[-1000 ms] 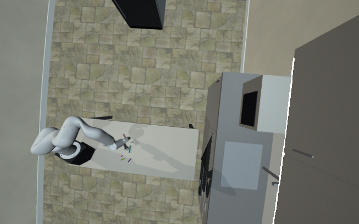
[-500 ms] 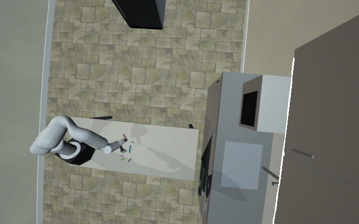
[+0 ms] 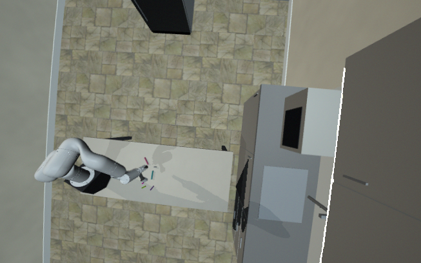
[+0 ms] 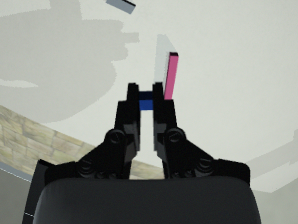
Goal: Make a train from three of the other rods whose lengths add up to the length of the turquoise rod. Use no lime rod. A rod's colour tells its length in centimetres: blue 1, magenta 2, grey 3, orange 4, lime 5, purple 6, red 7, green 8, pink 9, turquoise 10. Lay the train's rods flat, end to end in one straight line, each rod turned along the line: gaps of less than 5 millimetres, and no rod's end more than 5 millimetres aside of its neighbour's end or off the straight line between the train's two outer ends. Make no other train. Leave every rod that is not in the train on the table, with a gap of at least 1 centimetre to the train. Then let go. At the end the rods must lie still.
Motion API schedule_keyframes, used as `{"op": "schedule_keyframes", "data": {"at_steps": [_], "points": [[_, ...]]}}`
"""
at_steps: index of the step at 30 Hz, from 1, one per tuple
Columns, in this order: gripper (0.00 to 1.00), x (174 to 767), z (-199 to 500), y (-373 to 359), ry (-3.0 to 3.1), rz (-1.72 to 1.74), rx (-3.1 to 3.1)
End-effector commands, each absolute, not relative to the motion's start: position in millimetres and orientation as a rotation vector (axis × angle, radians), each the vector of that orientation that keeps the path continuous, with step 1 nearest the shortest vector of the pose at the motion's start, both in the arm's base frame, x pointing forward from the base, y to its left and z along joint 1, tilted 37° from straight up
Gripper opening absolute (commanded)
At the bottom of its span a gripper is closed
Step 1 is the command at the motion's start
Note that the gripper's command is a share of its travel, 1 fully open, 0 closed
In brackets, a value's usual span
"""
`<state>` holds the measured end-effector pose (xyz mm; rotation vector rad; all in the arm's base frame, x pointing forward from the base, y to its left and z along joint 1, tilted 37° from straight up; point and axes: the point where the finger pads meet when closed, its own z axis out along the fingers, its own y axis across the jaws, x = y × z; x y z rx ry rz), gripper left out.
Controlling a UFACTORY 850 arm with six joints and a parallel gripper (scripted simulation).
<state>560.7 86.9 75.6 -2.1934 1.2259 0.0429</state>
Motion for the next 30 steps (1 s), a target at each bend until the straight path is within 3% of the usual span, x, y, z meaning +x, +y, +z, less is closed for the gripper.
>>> {"op": "schedule_keyframes", "data": {"at_steps": [1, 15, 30], "points": [[0.04, 549.9, 53.2, 58.1, 1.163, 0.013, -2.226], [0.04, 495.9, -15.3, -21.3, 0.954, -0.063, -2.316], [0.04, 492.9, -18.3, -24.5, 0.944, -0.068, -2.319]]}}
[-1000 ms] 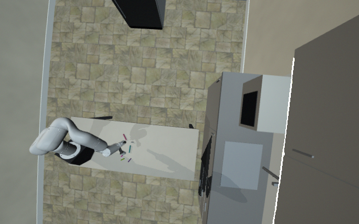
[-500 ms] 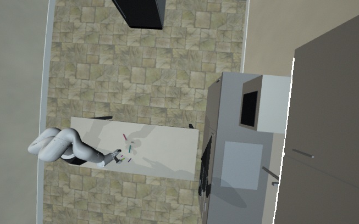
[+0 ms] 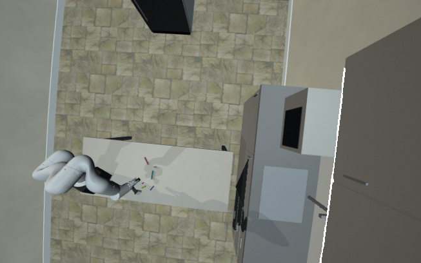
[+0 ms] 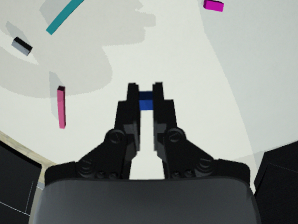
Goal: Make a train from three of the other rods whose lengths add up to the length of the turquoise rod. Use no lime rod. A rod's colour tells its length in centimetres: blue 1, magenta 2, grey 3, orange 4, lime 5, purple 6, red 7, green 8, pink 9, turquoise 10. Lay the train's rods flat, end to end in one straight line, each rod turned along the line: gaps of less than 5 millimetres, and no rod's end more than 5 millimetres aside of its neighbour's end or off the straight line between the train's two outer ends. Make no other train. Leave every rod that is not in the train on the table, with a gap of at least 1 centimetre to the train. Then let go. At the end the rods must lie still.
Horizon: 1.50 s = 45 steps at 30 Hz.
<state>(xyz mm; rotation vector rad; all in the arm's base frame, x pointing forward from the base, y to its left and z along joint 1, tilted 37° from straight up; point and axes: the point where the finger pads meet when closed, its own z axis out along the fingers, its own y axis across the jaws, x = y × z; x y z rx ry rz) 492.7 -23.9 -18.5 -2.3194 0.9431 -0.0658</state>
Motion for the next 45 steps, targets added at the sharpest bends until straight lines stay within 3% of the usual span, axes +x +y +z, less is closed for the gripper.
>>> {"op": "schedule_keyframes", "data": {"at_steps": [1, 45], "points": [[0.04, 493.0, -18.4, -24.4, 0.944, -0.068, -2.319], [0.04, 517.3, -90.6, 20.8, 0.944, -0.069, -2.321]]}}
